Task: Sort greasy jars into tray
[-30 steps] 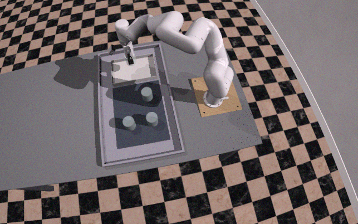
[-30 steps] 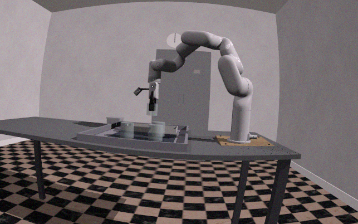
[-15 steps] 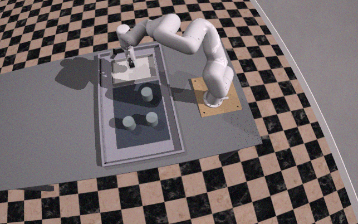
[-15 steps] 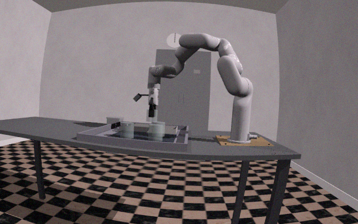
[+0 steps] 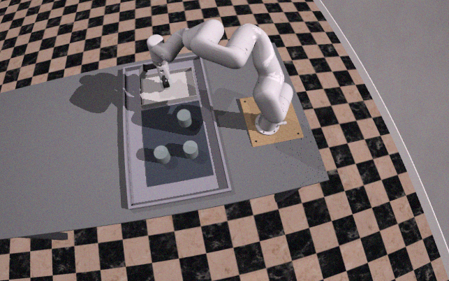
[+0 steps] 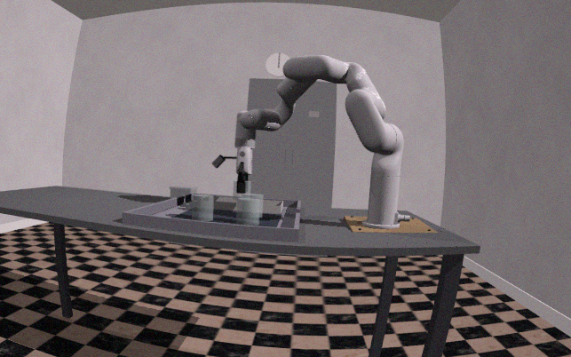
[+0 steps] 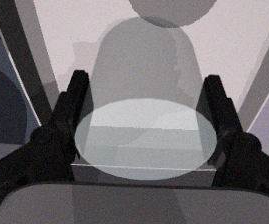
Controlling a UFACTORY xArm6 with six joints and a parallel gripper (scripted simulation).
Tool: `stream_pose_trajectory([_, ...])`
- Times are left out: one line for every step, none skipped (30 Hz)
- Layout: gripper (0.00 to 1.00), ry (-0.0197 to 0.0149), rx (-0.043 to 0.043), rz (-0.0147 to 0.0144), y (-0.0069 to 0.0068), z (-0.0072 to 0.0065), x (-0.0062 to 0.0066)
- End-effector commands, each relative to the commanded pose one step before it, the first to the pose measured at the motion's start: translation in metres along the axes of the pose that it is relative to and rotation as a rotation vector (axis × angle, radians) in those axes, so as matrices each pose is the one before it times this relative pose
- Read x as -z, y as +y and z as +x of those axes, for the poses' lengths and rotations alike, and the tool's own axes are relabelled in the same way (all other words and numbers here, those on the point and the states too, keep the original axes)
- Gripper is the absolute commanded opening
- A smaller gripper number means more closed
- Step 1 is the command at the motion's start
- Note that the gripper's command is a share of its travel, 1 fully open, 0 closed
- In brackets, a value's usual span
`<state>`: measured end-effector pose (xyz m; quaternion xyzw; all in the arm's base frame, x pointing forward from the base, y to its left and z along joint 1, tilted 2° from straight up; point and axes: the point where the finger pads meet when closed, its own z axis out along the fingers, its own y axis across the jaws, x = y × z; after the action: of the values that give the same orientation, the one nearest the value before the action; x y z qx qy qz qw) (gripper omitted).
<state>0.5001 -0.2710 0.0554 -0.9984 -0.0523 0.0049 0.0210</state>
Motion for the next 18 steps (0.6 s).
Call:
stream_pose_trajectory([0.00,0.00366,0.00006,-0.00257,0.00078,0.00114,0.00027])
stream_pose_trajectory([0.00,0.00000,0.00000,0.00000,0.00000,0.00000,-0.00132])
stream_pose_trajectory([0.00,0.00000,0.00000,0.00000,0.00000,0.00000,-0.00132])
stream_pose_trajectory([0.00,0.00000,0.00000,0.00000,0.00000,0.00000,-0.00132])
stream_pose_trajectory([0.00,0.00000,0.00000,0.00000,0.00000,0.00000,-0.00132])
stream_pose_trajectory([0.00,0.00000,0.00000,0.00000,0.00000,0.00000,-0.00132])
stream_pose_trajectory([0.00,0.00000,0.00000,0.00000,0.00000,0.00000,-0.00132])
stream_pose_trajectory([0.00,0.00000,0.00000,0.00000,0.00000,0.00000,-0.00132])
stream_pose_trajectory([0.00,0.00000,0.00000,0.00000,0.00000,0.00000,-0.00132])
stream_pose_trajectory([0.00,0.00000,0.00000,0.00000,0.00000,0.00000,-0.00132])
stream_pose_trajectory([0.00,0.00000,0.00000,0.00000,0.00000,0.00000,-0.00132])
stream_pose_trajectory([0.00,0.00000,0.00000,0.00000,0.00000,0.00000,-0.00132])
stream_pose_trajectory([0.00,0.00000,0.00000,0.00000,0.00000,0.00000,-0.00132])
stream_pose_trajectory([0.00,0.00000,0.00000,0.00000,0.00000,0.00000,-0.00132])
stream_pose_trajectory([0.00,0.00000,0.00000,0.00000,0.00000,0.00000,0.00000])
stream_pose_trajectory([0.00,0.00000,0.00000,0.00000,0.00000,0.00000,0.00000])
stream_pose_trajectory([0.00,0.00000,0.00000,0.00000,0.00000,0.00000,-0.00132])
stream_pose_trajectory([0.00,0.00000,0.00000,0.00000,0.00000,0.00000,-0.00132])
